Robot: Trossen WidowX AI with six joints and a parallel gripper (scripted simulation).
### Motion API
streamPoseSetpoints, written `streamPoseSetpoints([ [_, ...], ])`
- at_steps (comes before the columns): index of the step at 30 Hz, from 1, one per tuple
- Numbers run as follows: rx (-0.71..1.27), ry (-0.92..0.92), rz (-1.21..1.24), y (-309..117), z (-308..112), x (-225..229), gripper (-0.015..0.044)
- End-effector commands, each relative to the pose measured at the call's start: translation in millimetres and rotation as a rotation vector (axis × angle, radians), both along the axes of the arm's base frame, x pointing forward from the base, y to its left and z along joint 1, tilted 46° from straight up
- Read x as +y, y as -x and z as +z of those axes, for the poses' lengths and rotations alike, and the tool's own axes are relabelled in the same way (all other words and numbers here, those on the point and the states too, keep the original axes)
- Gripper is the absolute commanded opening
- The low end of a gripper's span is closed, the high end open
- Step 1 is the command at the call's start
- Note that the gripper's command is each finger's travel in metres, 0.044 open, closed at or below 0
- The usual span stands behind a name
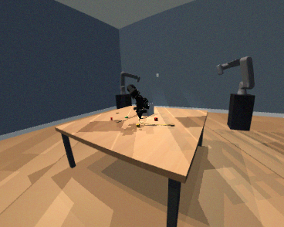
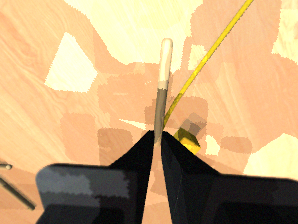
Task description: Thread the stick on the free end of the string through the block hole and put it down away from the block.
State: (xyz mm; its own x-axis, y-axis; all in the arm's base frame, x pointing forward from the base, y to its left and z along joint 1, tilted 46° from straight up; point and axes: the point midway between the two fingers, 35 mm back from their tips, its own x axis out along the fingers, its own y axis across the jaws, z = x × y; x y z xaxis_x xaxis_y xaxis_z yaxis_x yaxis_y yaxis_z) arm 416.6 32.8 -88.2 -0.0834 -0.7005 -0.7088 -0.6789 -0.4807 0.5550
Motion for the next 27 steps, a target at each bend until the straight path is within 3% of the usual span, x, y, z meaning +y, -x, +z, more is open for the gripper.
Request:
streamPoseSetpoints([
  [1, 0.002, 0.006, 0.006, -1.0, 0.8, -1.7, 0.0],
  [27, 0.004, 0.006, 0.006, 20.3, -8.5, -19.8, 0.0],
])
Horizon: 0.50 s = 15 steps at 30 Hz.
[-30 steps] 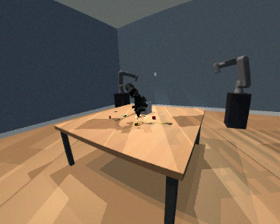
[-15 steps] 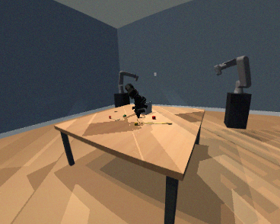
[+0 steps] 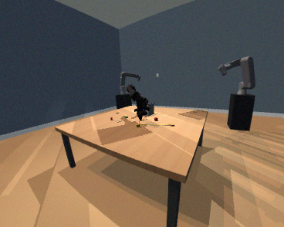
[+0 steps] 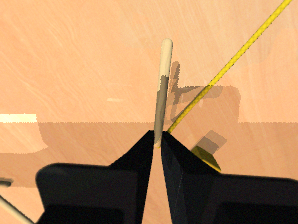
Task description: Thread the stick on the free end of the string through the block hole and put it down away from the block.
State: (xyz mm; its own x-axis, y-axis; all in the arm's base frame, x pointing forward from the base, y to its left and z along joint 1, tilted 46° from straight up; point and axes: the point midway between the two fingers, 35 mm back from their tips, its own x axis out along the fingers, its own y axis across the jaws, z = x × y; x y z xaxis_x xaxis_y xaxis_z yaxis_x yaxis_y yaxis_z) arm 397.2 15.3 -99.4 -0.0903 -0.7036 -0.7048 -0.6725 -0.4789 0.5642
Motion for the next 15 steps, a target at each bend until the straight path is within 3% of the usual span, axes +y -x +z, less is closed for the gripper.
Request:
streamPoseSetpoints([
  [1, -0.007, 0.002, 0.005, 1.8, 2.3, -3.1, 0.0],
  [15, -0.005, 0.002, 0.004, 15.7, -2.0, -13.0, 0.0],
])
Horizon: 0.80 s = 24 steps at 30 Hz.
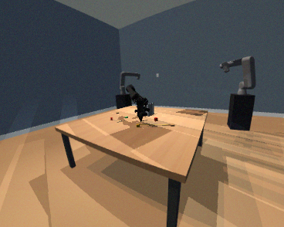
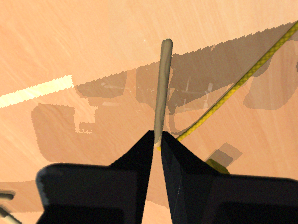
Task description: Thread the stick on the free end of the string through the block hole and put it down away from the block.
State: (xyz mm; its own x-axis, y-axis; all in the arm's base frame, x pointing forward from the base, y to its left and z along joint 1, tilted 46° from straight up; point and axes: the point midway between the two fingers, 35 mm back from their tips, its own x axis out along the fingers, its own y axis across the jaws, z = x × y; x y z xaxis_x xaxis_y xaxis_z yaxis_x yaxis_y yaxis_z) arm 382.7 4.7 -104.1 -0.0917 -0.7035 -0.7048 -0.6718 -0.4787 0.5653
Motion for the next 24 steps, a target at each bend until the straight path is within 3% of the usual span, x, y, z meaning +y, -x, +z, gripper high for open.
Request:
streamPoseSetpoints([
  [1, -0.007, 0.002, 0.005, 2.3, 2.5, -3.1, 0.0],
  [24, -0.006, 0.004, 0.005, 18.0, -1.2, -13.2, 0.0],
])
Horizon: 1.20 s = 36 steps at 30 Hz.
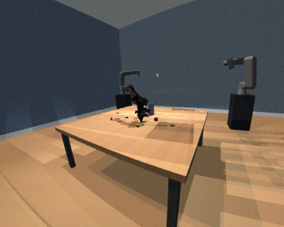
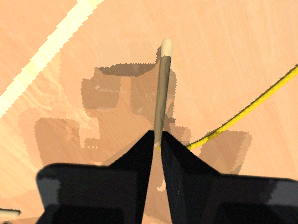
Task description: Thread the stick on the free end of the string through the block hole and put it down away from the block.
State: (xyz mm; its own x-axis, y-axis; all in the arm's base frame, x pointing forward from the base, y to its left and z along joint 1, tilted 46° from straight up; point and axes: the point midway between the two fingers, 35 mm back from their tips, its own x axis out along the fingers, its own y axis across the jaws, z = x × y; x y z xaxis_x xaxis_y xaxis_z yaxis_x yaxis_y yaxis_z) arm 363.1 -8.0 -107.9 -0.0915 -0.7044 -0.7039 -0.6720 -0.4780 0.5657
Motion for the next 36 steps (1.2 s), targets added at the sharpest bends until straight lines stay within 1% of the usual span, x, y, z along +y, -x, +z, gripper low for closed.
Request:
streamPoseSetpoints([
  [1, -0.006, 0.003, 0.005, -1.6, 2.7, -0.4, 0.0],
  [36, -0.005, -0.002, 0.006, 28.4, -17.0, 25.2, 0.0],
])
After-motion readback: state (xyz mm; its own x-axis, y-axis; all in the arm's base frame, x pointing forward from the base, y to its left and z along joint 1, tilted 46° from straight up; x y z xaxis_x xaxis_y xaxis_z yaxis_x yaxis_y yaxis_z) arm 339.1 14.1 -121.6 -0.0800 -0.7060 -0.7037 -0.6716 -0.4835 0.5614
